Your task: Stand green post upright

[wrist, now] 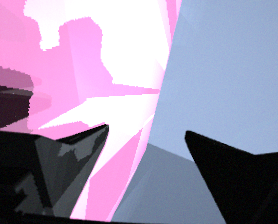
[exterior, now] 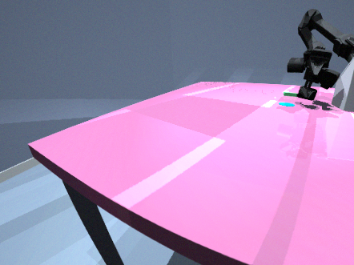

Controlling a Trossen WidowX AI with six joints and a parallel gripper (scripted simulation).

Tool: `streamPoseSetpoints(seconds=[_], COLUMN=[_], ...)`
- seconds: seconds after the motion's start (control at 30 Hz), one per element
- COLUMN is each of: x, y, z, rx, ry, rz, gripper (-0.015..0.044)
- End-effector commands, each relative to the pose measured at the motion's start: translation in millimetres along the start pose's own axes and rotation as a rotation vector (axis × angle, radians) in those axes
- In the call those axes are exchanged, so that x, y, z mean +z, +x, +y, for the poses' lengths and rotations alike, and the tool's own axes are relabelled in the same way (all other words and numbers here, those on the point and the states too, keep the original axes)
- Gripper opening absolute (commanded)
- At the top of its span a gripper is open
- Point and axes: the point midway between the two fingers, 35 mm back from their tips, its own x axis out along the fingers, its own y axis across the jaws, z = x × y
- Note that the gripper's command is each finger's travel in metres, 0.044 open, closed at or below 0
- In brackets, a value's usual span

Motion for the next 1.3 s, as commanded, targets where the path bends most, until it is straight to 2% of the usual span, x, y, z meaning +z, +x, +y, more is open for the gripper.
streamPoseSetpoints(seconds=[0.0,0.17,0.2,0.43,0.7,0.93,1.07,1.27], x=[-0.6,-15.9,-19.6,-45.5,-72.9,-91.8,-99.6,-104.9], y=[-0.1,-6.6,-9.1,-37.0,-89.9,-152.2,-193.2,-242.8], z=[0.7,18.7,22.4,43.9,57.2,58.6,55.3,48.4], rx=[0.005,0.128,0.153,0.291,0.328,0.205,0.046,-0.229], ry=[-0.013,-0.371,-0.454,-1.030,-1.659,-2.150,-2.386,-2.590], rz=[-0.002,-0.072,-0.095,-0.311,-0.682,-1.102,-1.376,-1.698], gripper=[0.0374,0.0243,0.0233,0.0233,0.0233,0.0233,0.0233,0.0233])
